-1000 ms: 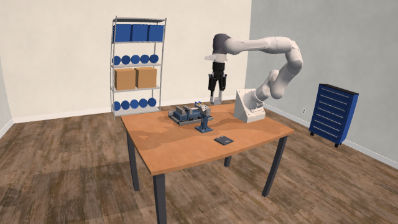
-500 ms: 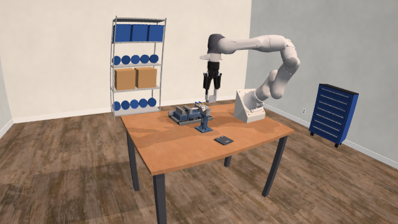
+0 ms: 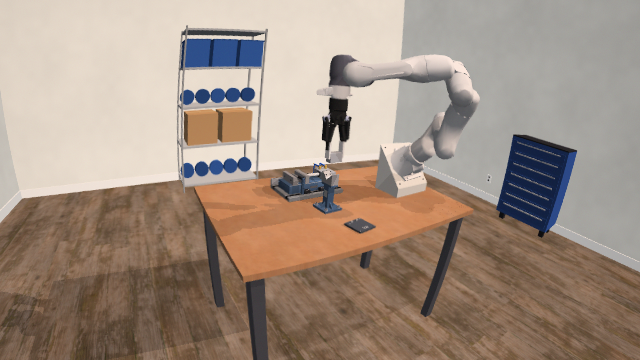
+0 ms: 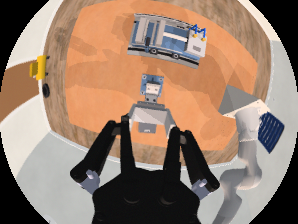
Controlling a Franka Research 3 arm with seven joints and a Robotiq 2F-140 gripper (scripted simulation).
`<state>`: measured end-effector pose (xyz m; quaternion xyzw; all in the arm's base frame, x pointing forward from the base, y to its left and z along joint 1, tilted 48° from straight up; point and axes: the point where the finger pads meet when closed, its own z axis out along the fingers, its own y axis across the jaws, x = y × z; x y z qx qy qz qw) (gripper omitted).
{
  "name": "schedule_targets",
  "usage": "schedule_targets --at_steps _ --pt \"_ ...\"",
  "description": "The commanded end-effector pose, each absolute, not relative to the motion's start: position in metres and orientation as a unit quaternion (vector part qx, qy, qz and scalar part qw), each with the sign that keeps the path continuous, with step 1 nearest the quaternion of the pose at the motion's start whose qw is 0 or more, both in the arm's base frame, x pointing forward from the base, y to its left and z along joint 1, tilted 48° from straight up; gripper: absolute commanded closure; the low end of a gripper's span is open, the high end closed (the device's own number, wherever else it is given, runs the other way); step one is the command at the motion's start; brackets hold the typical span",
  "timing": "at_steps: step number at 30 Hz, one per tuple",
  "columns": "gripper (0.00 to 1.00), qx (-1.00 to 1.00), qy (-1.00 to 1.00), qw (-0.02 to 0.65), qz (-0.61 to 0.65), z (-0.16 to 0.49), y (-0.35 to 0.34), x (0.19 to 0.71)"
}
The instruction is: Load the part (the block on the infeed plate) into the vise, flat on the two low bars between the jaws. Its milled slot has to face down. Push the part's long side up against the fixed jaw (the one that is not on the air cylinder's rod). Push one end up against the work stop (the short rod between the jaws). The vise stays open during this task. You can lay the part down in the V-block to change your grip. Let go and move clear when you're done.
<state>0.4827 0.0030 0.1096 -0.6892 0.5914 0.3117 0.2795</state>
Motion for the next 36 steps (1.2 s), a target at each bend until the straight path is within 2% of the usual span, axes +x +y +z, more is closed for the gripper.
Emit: schedule_targets --at_steps 1,36 --pt "1.00 -0.694 0.590 0.279 0.304 0.1038 -0.0064 0.4839" --pt "1.00 -0.694 0.591 0.276 0.304 0.0987 -0.0106 0.4834"
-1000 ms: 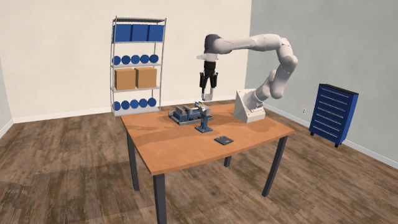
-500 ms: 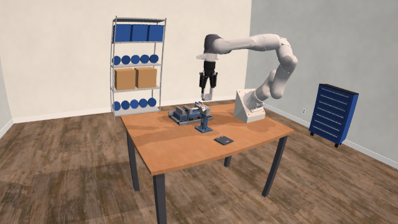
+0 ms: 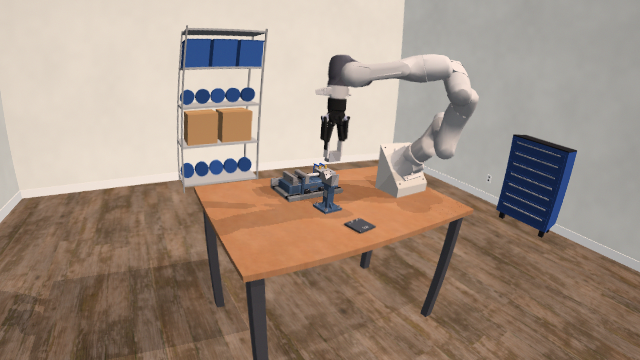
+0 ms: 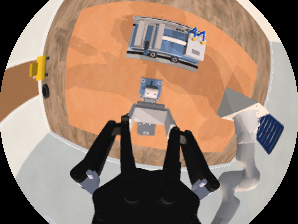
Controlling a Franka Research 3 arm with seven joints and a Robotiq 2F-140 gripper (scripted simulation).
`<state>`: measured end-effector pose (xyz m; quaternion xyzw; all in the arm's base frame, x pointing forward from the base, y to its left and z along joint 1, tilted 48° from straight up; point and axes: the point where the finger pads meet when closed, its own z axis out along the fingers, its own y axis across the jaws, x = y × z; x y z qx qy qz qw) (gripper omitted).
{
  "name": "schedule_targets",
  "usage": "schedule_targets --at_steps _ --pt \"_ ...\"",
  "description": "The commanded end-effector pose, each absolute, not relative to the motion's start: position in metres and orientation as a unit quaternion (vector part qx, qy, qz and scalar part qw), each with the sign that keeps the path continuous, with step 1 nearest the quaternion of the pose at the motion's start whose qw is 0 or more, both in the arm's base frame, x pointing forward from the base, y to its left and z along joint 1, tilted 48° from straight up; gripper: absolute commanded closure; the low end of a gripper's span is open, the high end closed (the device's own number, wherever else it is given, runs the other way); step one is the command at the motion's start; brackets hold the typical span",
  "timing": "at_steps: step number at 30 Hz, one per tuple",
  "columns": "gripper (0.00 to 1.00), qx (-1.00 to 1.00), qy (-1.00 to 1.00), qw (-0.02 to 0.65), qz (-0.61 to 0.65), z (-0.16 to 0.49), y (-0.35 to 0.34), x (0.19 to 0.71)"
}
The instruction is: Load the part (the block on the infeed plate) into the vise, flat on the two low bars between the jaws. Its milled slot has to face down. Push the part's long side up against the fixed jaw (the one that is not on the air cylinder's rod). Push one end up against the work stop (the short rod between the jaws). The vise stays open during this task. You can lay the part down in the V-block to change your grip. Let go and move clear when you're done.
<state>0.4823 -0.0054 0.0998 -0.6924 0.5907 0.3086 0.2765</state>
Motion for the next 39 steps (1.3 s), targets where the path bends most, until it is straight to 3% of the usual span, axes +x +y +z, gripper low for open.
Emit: schedule_targets --at_steps 1,39 --pt "1.00 -0.694 0.591 0.276 0.304 0.0987 -0.0106 0.4834" --pt "1.00 -0.688 0.585 0.288 0.318 0.0979 -0.0113 0.4837"
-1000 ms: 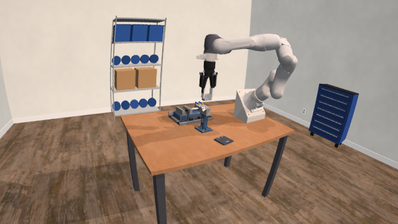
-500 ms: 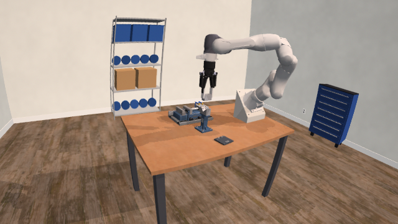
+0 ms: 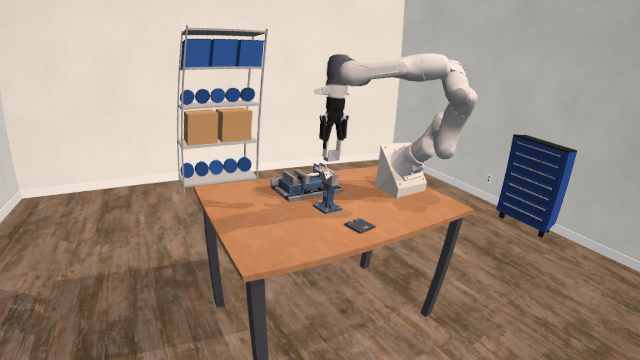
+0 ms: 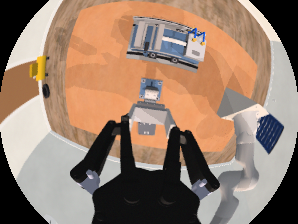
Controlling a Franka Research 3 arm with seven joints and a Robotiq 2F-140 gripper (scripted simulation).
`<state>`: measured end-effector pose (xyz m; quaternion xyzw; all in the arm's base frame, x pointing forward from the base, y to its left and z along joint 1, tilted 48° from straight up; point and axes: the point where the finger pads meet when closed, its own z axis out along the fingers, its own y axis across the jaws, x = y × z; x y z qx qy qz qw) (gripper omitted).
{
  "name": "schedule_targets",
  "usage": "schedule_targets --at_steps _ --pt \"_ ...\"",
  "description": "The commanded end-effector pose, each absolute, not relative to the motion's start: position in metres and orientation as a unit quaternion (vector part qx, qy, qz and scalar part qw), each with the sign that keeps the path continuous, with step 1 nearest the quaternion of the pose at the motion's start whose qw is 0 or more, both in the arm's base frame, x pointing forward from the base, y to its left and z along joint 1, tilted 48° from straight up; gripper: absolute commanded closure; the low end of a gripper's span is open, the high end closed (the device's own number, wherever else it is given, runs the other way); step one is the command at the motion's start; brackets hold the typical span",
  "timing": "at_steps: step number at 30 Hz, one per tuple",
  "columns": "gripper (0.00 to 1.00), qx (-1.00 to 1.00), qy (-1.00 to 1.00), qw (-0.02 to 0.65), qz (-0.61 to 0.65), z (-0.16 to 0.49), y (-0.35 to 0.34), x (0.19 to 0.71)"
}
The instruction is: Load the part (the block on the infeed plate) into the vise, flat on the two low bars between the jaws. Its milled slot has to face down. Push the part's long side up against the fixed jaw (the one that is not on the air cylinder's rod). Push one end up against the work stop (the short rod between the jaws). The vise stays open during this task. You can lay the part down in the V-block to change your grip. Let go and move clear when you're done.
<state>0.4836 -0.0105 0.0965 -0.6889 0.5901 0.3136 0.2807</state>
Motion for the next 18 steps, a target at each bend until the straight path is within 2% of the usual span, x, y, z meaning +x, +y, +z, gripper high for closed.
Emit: schedule_targets --at_steps 1,18 --pt "1.00 -0.687 0.585 0.289 0.319 0.0978 -0.0114 0.4837" --pt "1.00 -0.668 0.567 0.322 0.358 0.0954 -0.0131 0.4840"
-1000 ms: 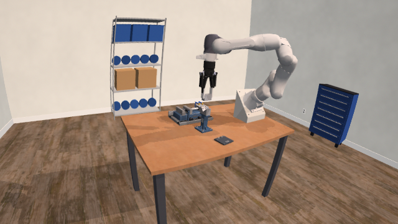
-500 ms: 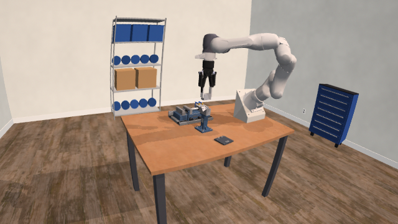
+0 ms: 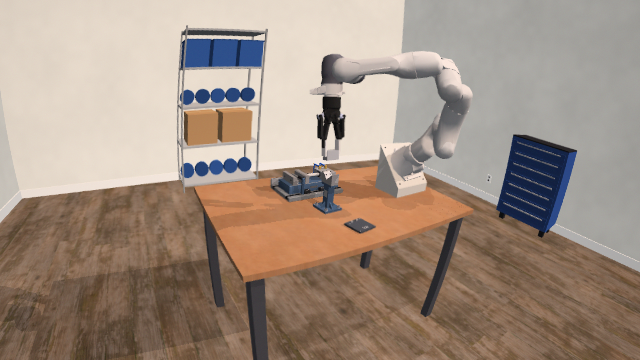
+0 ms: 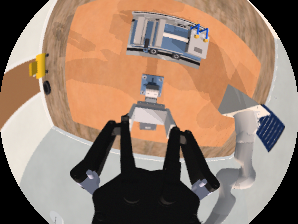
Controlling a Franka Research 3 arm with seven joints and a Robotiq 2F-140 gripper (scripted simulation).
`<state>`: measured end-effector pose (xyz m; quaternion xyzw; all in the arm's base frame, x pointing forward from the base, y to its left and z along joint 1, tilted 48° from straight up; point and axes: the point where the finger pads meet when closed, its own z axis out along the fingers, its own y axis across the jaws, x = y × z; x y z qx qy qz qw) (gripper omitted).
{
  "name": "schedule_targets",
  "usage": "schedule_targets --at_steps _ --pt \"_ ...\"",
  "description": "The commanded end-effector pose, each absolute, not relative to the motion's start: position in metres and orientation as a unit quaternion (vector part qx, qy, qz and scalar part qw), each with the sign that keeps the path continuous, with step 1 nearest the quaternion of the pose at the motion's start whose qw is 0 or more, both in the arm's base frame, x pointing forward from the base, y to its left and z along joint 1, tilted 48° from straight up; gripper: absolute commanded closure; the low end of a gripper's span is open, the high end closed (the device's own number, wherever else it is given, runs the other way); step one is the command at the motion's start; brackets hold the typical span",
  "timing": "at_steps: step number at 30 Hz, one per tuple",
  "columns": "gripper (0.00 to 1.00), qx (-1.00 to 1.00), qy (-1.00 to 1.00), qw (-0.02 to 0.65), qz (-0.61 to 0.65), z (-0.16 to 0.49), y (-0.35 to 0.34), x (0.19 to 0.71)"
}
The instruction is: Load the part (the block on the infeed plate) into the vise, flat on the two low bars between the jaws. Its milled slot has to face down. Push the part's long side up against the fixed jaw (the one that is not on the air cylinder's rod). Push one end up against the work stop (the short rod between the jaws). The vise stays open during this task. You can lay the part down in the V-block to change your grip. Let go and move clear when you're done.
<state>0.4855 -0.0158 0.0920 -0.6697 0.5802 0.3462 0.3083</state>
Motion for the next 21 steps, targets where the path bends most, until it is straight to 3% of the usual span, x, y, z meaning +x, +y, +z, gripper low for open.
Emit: schedule_targets --at_steps 1,21 --pt "1.00 -0.667 0.566 0.325 0.361 0.0952 -0.0132 0.4841" --pt "1.00 -0.631 0.534 0.375 0.420 0.0911 -0.0153 0.4845"
